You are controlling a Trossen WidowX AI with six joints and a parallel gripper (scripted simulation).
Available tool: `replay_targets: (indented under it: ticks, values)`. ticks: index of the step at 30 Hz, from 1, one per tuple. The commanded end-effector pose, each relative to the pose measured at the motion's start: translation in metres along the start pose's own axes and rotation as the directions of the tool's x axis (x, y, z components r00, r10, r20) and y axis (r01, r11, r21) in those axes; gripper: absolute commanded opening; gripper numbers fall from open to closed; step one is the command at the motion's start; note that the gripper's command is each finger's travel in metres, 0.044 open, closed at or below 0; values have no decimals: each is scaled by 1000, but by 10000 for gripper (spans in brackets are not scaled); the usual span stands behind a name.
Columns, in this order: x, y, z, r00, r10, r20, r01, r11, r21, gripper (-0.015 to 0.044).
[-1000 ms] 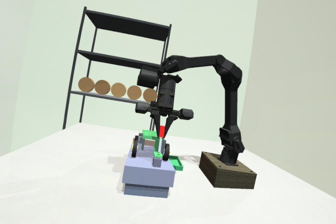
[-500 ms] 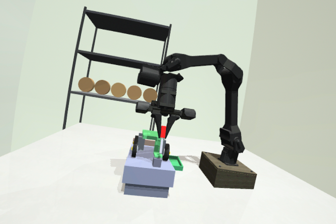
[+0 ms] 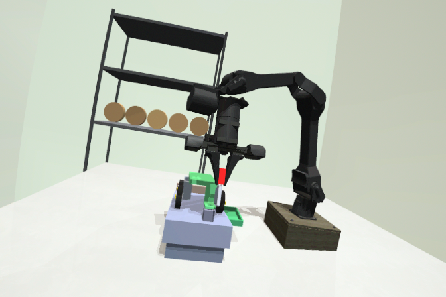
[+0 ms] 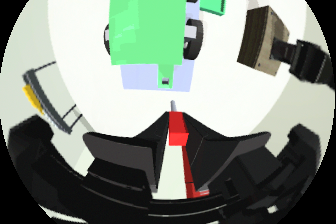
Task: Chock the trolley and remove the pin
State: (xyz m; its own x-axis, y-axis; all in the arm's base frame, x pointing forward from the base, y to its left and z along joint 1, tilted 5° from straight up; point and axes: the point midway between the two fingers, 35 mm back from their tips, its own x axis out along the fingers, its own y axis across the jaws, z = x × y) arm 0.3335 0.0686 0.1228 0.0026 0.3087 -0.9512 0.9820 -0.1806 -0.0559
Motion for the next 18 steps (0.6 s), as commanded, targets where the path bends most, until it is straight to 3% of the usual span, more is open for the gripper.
replay_targets:
  ticks: [1, 18]
  values:
    - [-1, -13, -2, 1000, 7, -7, -7, 1000, -1, 0]
    - [1, -69, -5, 1000, 2, -7, -2, 1000, 0, 0]
